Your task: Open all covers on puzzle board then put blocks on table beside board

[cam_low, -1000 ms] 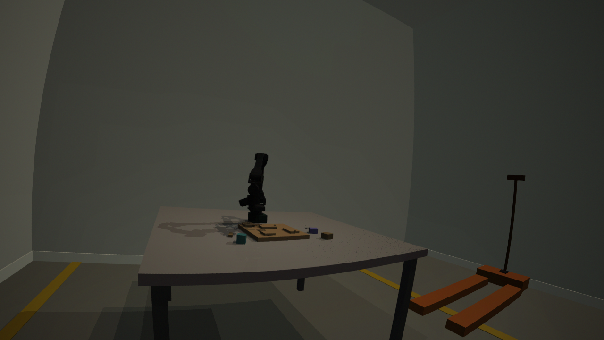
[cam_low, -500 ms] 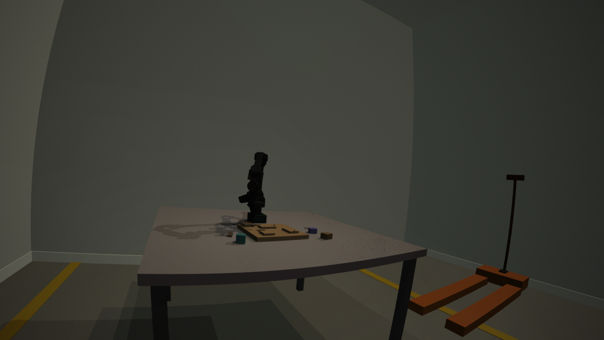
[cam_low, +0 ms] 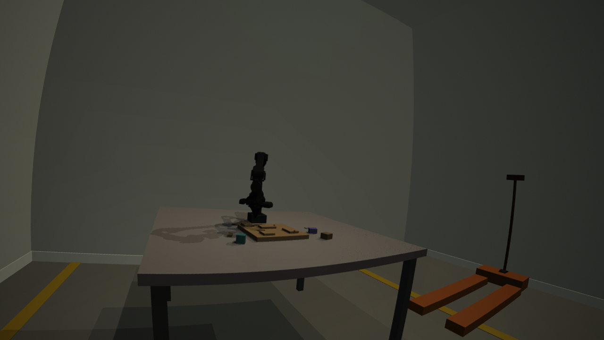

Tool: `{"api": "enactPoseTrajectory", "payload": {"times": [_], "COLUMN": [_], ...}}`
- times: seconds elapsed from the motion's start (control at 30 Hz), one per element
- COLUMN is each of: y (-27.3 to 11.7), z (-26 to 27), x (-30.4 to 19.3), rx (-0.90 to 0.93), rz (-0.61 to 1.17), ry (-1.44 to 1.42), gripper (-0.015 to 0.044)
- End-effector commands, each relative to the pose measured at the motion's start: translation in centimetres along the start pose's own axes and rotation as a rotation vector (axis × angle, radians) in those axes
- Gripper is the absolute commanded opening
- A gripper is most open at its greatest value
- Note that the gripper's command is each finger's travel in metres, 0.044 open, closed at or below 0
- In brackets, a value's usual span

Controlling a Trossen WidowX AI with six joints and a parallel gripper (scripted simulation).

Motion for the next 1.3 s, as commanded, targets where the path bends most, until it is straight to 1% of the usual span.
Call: {"api": "enactPoseTrajectory", "payload": {"times": [0.0,0.83,0.9,1.27], "y": [-1.1,-1.6,-1.6,-1.6], "z": [2.8,7.3,7.4,7.4], "x": [1.8,3.3,3.4,3.4], "rx": [-0.005,-0.030,-0.031,-0.032], "rz": [-0.024,-0.026,-0.026,-0.026], "ry": [-0.923,-2.333,-2.388,-2.391], "gripper": [0.0000,0.0000,0.0000,0.0000]}}
Point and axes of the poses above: the point midway between the two fingers, 35 mm back from their tips, its own y axis out along the fingers, its own z axis across the jaws, x = y × z, the point moved 10 cm from there along -y, back along the fingers, and after that the axes turned 4 degrees about -y, right-handed, at the moved point
